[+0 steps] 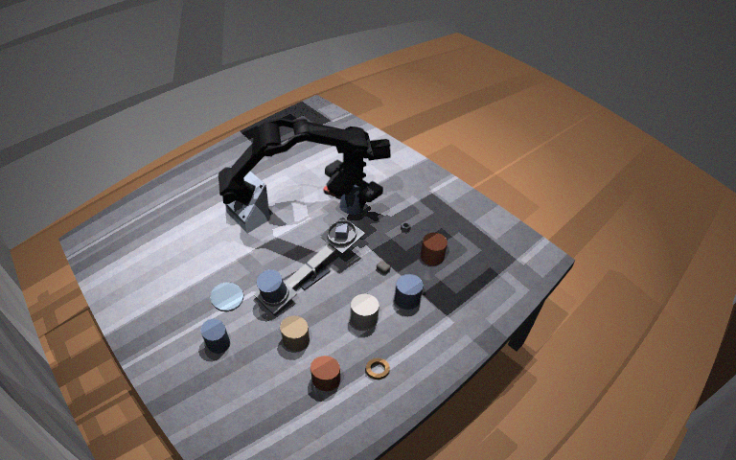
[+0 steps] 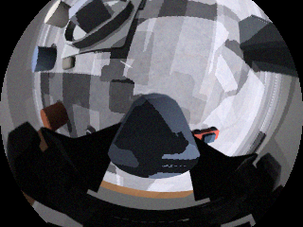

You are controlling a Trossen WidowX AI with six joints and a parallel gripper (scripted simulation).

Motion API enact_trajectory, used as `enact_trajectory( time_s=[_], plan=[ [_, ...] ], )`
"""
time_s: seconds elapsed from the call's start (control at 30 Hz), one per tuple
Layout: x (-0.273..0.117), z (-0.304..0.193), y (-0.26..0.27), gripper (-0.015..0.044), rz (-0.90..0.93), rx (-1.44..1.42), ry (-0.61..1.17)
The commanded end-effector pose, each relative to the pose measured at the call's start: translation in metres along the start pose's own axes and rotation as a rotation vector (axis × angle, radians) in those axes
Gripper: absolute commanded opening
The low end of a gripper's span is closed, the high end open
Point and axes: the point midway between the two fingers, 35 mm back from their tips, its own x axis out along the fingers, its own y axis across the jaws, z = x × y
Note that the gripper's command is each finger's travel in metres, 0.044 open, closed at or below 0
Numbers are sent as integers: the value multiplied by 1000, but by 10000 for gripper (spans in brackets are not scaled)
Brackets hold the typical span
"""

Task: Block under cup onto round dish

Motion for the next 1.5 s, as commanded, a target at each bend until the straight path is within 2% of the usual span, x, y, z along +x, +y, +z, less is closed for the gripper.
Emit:
enact_trajectory(
  time_s=[0.0, 0.6, 1.1, 1.17, 1.27, 1.47],
  plan=[
    [21, 3, -2, 0, -4, -8, -13],
    [45, 4, -2, 0, -3, -8, -15],
    [39, 3, -2, 394, -8, -3, -10],
    [27, 2, -1, 440, -7, -4, -10],
    [-12, 2, -2, 440, -5, -9, -12],
    [-15, 3, -2, 440, -4, -9, -12]
  ],
)
